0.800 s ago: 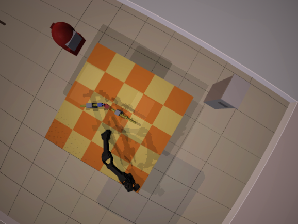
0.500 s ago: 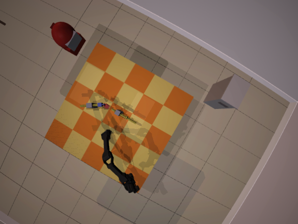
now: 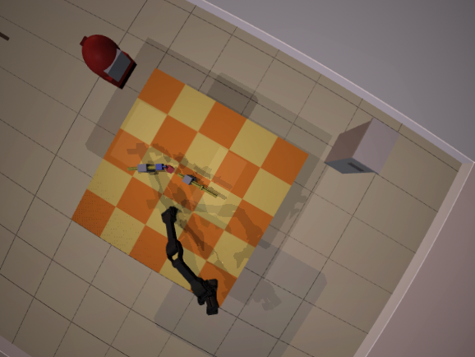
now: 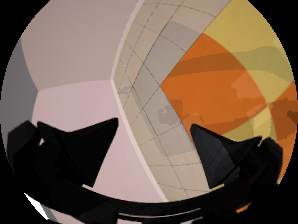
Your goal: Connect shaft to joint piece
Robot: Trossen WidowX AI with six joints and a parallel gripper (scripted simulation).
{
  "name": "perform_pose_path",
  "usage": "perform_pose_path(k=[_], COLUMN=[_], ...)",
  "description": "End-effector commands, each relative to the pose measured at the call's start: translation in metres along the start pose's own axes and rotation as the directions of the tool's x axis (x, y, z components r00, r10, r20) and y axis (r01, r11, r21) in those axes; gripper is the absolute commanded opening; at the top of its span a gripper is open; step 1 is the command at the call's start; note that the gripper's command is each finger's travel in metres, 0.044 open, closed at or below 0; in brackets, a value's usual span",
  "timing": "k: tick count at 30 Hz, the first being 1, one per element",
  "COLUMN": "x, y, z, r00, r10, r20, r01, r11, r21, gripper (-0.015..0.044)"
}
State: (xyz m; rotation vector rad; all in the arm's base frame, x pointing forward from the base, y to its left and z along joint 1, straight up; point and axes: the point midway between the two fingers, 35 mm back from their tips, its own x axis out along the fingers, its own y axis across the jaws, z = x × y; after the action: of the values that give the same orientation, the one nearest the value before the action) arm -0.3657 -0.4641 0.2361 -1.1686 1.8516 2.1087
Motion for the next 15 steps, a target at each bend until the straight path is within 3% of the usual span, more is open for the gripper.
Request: perform_pose_path(k=[1, 6, 11, 15], x=[-0.012, -0.020, -0.021, -0.037], y=[0.010, 0.015, 0.014, -0.001], z=[0.000, 0.000, -0.002, -0.033], r00=[0.999, 0.997, 0.997, 1.000], r10=[0.019, 0.027, 0.026, 0.004], r20=[0.037, 0.075, 0.073, 0.017], r01=[-0.023, -0.043, -0.041, -0.006], r11=[0.993, 0.975, 0.976, 0.992], r21=[0.114, 0.218, 0.214, 0.124], gripper=[0.0440, 0.0440, 0.0440, 0.0440])
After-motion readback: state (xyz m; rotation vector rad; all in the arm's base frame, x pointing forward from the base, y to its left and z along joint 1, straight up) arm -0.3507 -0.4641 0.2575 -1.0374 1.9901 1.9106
